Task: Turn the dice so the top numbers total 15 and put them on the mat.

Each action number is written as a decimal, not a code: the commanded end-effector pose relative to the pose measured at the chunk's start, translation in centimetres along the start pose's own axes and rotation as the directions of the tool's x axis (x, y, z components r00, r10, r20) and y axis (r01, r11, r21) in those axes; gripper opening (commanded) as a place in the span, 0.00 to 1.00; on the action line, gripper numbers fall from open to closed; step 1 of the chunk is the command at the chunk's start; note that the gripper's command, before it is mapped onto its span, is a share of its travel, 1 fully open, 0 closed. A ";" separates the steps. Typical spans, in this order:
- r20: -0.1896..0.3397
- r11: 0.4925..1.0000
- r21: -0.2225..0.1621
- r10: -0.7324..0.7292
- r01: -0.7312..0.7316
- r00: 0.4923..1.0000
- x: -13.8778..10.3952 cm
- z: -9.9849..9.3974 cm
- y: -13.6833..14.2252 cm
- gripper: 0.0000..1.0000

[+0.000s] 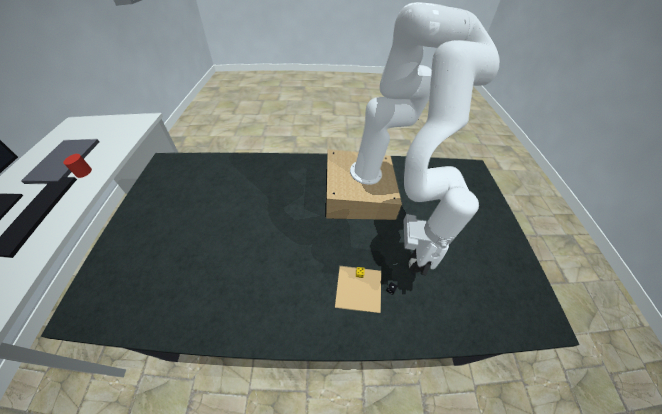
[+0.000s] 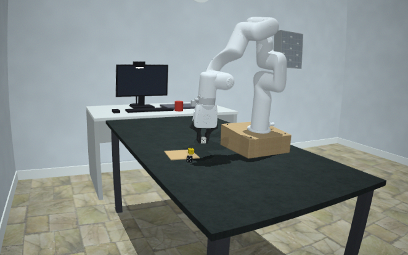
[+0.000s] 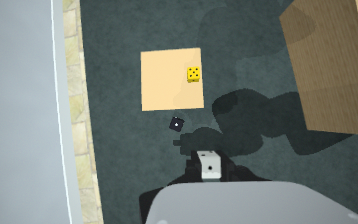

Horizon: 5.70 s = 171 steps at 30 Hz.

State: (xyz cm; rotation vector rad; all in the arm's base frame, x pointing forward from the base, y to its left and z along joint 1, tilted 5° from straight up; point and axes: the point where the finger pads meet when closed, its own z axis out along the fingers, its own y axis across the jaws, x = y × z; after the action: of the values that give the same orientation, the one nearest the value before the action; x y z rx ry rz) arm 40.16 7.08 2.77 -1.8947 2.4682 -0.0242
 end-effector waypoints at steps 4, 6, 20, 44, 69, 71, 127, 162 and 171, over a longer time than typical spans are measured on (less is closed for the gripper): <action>0.000 0.966 0.000 0.259 -0.259 0.966 -0.8 0.1 -1.5 0.21; 0.000 0.966 0.000 0.259 -0.259 0.966 -0.8 0.1 -1.5 0.21; 0.000 0.687 0.000 0.727 -0.727 0.687 -2.4 0.6 -4.4 0.21; 0.103 0.430 0.000 0.898 -0.903 0.427 -3.2 1.0 -5.9 0.21; 0.737 0.397 -0.041 0.631 -0.917 0.241 -3.0 1.1 -5.3 0.21; 0.754 0.397 -0.043 0.615 -0.917 0.230 -2.9 1.0 -5.2 0.21; 0.766 0.403 -0.051 0.603 -0.914 0.223 -3.4 8.2 -4.9 0.21; 0.766 0.403 -0.051 0.603 -0.914 0.223 -3.4 8.4 -4.9 0.21; 0.766 0.404 -0.052 0.603 -0.913 0.223 -3.5 9.0 -4.9 0.21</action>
State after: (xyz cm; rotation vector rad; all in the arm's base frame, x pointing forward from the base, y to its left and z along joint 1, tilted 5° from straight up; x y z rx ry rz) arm 46.00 9.19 -5.93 -0.1464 2.2343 0.1433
